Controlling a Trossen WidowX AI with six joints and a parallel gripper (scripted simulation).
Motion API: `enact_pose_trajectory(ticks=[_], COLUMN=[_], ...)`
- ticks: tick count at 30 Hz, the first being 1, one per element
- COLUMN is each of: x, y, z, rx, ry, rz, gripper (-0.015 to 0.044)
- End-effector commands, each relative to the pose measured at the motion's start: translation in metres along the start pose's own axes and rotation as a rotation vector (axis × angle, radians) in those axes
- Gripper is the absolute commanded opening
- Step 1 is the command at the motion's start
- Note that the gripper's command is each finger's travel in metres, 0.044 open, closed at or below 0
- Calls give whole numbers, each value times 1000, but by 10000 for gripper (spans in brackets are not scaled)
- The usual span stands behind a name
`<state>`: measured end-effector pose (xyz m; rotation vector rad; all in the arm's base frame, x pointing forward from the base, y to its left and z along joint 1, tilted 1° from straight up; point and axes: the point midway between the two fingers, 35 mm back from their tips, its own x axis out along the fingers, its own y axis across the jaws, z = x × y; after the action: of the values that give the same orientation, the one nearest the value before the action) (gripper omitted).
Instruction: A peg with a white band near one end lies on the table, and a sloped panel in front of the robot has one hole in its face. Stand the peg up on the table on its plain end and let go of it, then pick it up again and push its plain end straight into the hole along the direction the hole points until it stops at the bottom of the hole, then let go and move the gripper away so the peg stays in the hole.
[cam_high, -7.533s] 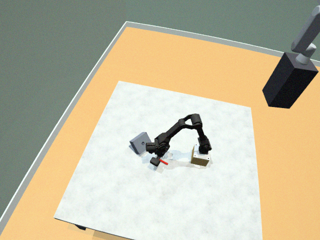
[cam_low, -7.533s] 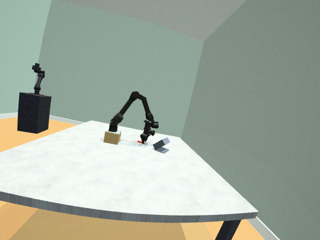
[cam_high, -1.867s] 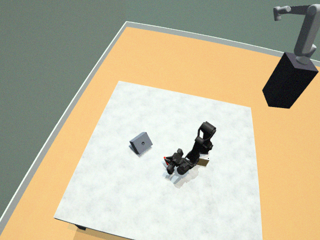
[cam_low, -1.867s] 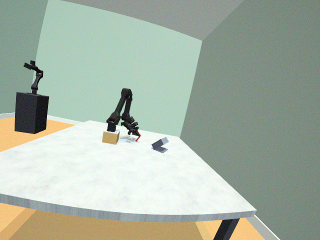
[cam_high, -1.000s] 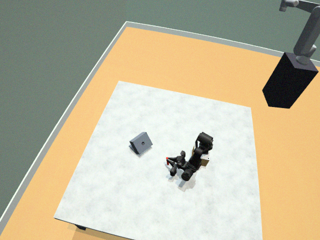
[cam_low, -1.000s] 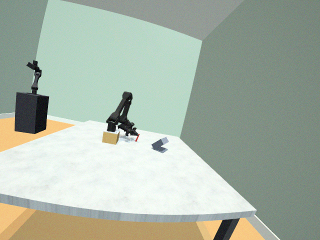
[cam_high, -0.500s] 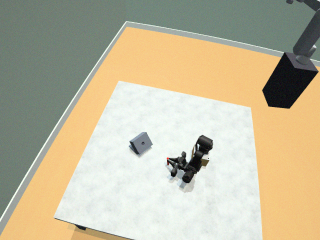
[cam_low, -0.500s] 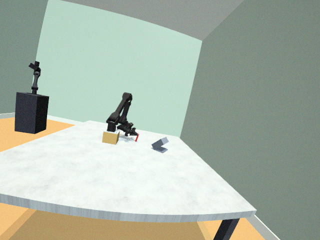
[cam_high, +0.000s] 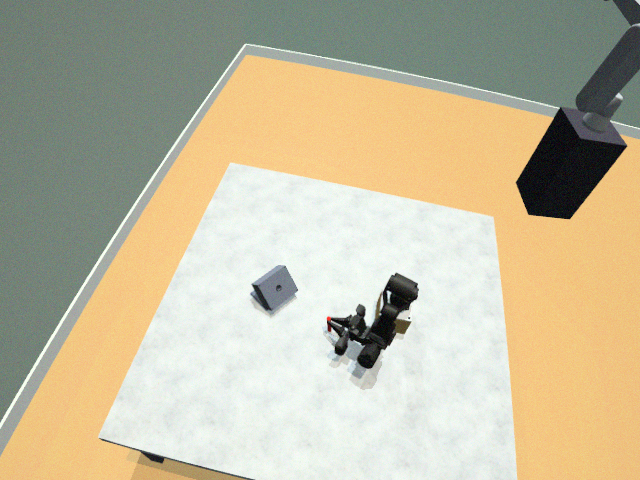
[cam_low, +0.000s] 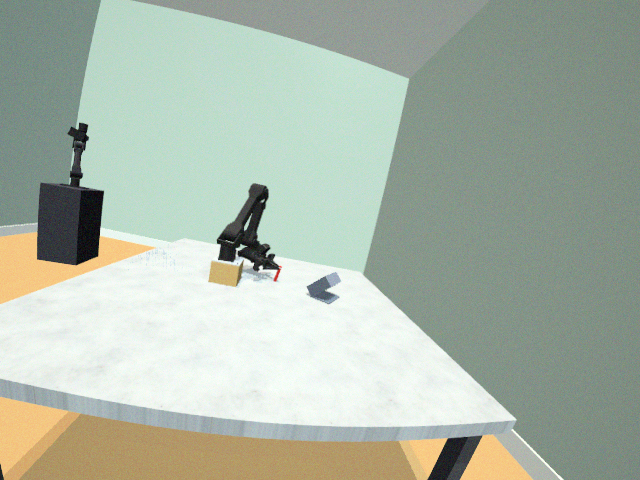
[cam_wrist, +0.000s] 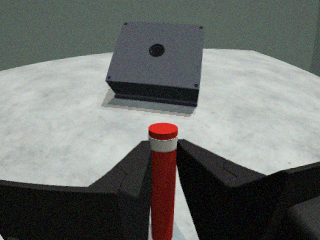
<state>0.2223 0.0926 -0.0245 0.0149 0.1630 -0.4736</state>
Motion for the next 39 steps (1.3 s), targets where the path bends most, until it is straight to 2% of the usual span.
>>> enact_pose_trajectory(ticks=[1,39], x=[-1,-10], y=[0,-10], z=[0,-3], rx=[0,-24], ry=[0,-19], rz=[0,-2], gripper=[49,49])
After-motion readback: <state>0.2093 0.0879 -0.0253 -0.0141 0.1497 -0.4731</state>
